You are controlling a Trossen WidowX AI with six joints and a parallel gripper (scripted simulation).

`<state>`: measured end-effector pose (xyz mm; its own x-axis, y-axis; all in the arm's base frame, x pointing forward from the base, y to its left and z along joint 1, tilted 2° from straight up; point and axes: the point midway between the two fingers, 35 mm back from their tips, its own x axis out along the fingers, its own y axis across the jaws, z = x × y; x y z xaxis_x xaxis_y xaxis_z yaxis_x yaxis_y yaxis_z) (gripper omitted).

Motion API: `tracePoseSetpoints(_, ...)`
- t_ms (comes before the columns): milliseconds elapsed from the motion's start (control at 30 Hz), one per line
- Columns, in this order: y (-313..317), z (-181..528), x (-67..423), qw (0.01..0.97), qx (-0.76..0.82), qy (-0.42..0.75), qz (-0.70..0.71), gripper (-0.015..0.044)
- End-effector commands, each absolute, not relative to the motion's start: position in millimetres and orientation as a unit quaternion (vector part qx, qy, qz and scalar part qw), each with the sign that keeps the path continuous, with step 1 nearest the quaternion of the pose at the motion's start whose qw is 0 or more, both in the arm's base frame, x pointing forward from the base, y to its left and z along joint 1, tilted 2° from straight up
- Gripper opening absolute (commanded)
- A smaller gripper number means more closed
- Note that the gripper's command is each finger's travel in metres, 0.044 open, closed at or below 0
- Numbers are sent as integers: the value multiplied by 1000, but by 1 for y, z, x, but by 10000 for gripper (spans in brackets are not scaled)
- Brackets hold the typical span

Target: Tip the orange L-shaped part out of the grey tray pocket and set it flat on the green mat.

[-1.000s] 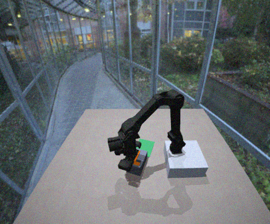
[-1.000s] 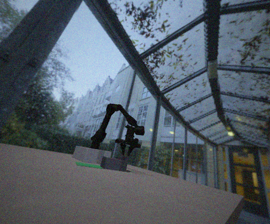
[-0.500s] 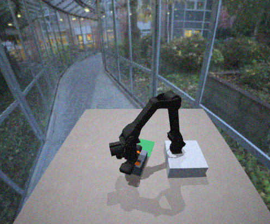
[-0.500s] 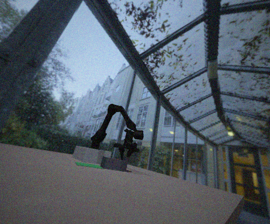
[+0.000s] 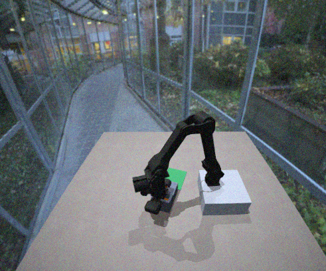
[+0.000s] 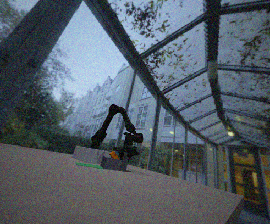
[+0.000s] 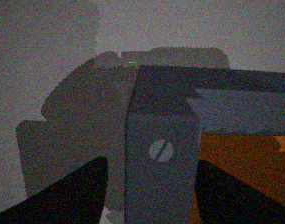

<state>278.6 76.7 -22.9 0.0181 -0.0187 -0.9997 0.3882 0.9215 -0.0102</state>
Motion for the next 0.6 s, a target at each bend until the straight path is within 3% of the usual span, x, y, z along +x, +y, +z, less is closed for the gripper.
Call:
tracePoseSetpoints(0,75,-28,276,698,132,688,-147,180)
tracePoseSetpoints(567,79,-24,278,700,134,687,-146,180)
